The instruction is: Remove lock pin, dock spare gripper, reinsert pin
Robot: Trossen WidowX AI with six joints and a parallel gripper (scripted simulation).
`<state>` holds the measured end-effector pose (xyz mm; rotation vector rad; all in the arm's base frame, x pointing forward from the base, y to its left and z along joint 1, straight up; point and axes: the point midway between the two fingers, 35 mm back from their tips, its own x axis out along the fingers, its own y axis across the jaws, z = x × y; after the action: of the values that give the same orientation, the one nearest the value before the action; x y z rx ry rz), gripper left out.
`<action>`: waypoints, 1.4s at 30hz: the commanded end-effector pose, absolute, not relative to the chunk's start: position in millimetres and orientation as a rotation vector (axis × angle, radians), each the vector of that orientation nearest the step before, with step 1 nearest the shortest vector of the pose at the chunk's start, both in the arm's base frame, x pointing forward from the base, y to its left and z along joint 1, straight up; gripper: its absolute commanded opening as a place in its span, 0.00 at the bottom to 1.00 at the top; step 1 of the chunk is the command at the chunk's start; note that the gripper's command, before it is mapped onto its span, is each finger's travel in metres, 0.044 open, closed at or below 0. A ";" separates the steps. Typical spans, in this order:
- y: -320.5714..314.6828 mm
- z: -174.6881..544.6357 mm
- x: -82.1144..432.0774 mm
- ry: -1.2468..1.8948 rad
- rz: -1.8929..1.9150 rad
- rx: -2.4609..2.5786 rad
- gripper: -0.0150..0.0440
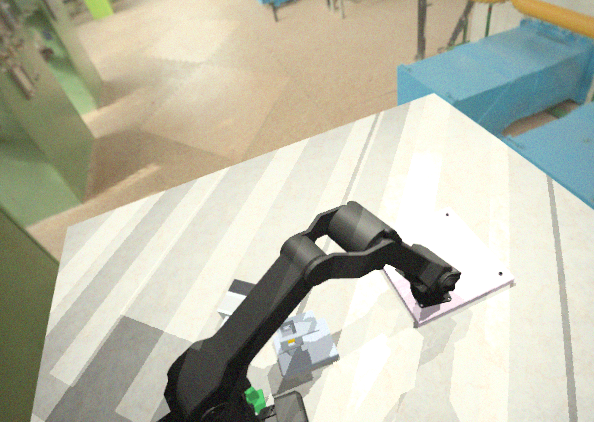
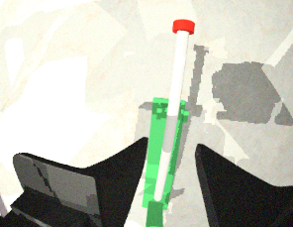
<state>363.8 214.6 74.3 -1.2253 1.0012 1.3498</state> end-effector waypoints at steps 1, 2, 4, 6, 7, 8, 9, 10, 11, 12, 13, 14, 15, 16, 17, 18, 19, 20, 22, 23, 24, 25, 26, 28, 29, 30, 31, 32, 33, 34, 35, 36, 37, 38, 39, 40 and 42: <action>213.8 63.3 362.7 1.011 1.357 -1.230 0.56; 213.8 61.7 362.7 1.011 1.357 -1.230 0.56; 213.8 58.5 362.6 1.011 1.357 -1.230 0.56; 213.8 55.2 362.5 1.011 1.357 -1.230 0.56; 213.7 53.6 362.5 1.011 1.357 -1.230 0.56; 213.7 52.0 362.4 1.012 1.357 -1.230 0.56; 213.7 50.3 362.3 1.012 1.357 -1.230 0.56; 213.7 49.0 362.3 1.012 1.357 -1.230 0.56; 213.6 48.2 362.2 1.012 1.357 -1.230 0.56; 213.6 48.0 362.2 1.012 1.357 -1.230 0.56; 213.6 48.0 362.2 1.012 1.357 -1.230 0.56; 213.6 48.0 362.2 1.012 1.357 -1.230 0.56; 213.6 48.0 362.2 1.012 1.357 -1.230 0.56; 213.6 48.0 362.2 1.012 1.357 -1.230 0.56; 213.6 48.0 362.2 1.012 1.357 -1.230 0.56; 213.6 48.0 362.2 1.012 1.357 -1.230 0.56; 213.6 48.0 362.2 1.012 1.357 -1.230 0.56; 213.6 48.0 362.2 1.012 1.357 -1.230 0.56; 213.6 48.0 362.2 1.012 1.357 -1.230 0.56; 213.6 48.0 362.2 1.012 1.357 -1.230 0.56; 213.6 48.0 362.2 1.012 1.357 -1.230 0.56; 213.6 48.0 362.2 1.012 1.357 -1.230 0.51; 213.6 48.0 362.2 1.012 1.357 -1.230 0.47; 213.6 48.0 362.2 1.012 1.357 -1.230 0.38; 213.6 48.0 362.2 1.012 1.357 -1.230 0.34; 213.6 48.0 362.2 1.012 1.357 -1.230 0.29; 213.6 48.0 362.2 1.012 1.357 -1.230 0.28; 213.5 47.9 362.2 1.012 1.357 -1.230 0.27; 213.5 47.9 362.2 1.012 1.357 -1.230 0.26; 213.5 47.9 362.2 1.012 1.357 -1.230 0.25; 213.5 47.9 362.2 1.012 1.357 -1.230 0.25; 213.5 47.9 362.2 1.012 1.357 -1.230 0.25; 213.5 47.9 362.2 1.012 1.357 -1.230 0.25; 213.5 47.9 362.2 1.012 1.357 -1.230 0.25; 213.5 47.9 362.2 1.012 1.357 -1.230 0.25; 213.5 48.4 362.2 1.012 1.357 -1.229 0.25; 213.5 50.7 362.1 1.011 1.357 -1.229 0.25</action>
<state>362.1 213.9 49.4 -1.2241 1.0112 1.3551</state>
